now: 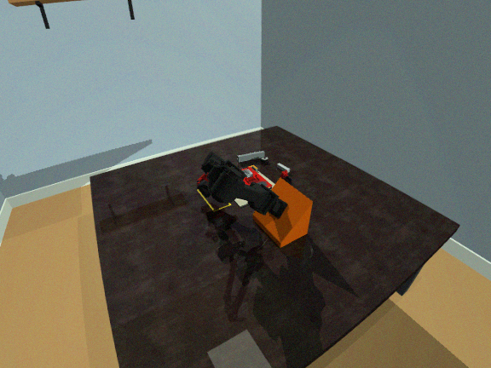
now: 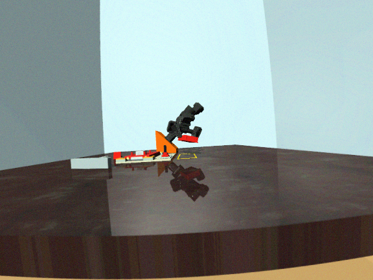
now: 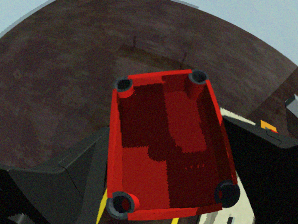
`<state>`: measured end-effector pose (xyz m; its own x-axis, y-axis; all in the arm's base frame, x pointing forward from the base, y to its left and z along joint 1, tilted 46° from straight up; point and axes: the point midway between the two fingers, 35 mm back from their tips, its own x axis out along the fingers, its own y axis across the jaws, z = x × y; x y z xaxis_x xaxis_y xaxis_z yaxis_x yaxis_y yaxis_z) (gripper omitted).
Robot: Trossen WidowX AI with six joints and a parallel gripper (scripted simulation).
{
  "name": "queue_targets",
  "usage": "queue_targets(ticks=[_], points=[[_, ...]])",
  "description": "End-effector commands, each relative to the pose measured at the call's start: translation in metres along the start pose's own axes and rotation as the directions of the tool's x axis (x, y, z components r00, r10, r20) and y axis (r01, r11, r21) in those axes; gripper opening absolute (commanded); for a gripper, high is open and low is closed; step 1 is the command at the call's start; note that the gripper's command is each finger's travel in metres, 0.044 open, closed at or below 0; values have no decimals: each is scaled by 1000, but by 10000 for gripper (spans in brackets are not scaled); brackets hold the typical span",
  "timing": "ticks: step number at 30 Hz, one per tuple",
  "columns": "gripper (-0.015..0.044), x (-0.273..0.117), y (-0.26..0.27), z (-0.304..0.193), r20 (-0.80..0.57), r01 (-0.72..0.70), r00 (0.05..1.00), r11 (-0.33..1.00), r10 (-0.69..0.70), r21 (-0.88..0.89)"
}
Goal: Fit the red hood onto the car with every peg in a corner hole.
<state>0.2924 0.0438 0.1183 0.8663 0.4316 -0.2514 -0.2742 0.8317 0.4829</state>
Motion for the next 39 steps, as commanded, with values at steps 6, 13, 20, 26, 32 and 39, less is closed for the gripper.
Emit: queue_targets(ticks=[6, 13, 20, 26, 32, 39], points=[[0, 0, 0, 0, 1, 0, 1000, 984, 0, -178], [0, 0, 0, 0, 1, 0, 1000, 948, 0, -319], [0, 0, 0, -1, 1, 0, 1000, 891, 0, -454], [0, 0, 0, -1, 1, 0, 1000, 827, 0, -562], [0, 0, 0, -1, 1, 0, 1000, 750, 0, -661], [0, 0, 0, -1, 1, 0, 1000, 646, 0, -763]])
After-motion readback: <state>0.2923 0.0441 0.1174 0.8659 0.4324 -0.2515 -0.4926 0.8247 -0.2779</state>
